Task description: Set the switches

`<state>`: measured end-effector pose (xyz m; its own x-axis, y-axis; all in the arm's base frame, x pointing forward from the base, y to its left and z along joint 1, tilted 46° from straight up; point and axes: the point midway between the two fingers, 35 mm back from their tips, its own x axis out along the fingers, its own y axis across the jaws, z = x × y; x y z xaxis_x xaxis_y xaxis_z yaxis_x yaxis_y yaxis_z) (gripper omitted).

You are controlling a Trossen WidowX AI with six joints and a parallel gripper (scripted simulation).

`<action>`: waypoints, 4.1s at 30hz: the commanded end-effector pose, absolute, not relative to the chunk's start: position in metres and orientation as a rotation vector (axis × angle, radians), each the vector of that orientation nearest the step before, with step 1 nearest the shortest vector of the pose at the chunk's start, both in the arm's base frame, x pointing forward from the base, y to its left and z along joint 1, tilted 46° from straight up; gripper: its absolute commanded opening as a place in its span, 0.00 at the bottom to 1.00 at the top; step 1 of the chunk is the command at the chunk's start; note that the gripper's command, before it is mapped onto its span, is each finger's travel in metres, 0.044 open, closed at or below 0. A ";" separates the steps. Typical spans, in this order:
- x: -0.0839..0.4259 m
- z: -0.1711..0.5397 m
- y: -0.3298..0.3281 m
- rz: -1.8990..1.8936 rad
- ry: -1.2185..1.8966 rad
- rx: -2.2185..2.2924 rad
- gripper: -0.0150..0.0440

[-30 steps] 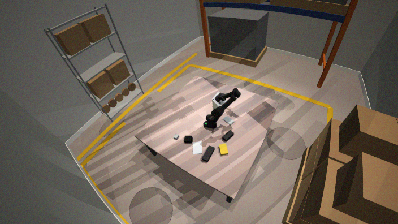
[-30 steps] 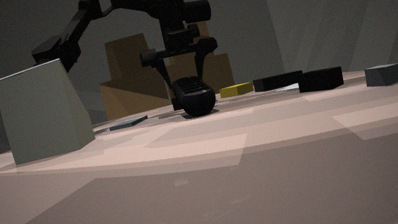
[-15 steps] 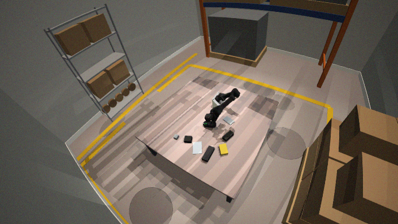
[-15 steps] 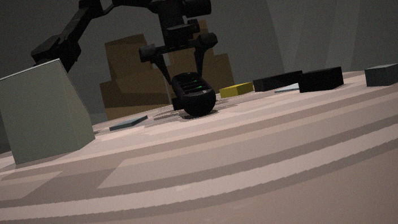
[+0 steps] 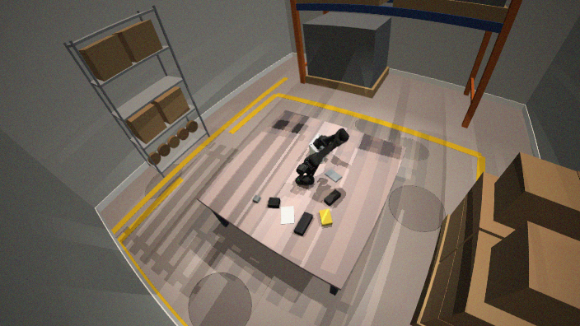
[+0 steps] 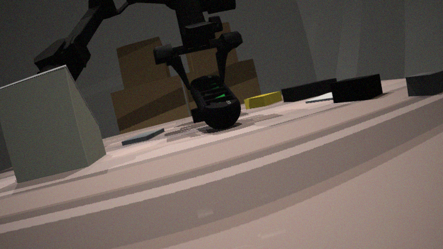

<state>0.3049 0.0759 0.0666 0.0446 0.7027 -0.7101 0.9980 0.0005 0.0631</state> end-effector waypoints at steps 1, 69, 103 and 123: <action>0.306 0.065 0.071 -0.672 1.715 1.763 0.82; 0.307 0.049 0.016 -0.559 1.808 1.849 0.82; 0.307 0.033 -0.010 -0.497 1.854 1.892 0.82; 0.308 0.023 -0.024 -0.459 1.882 1.917 0.82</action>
<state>0.3082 -0.0234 0.0287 0.0448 0.8591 -0.5099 0.9976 -0.0115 0.0683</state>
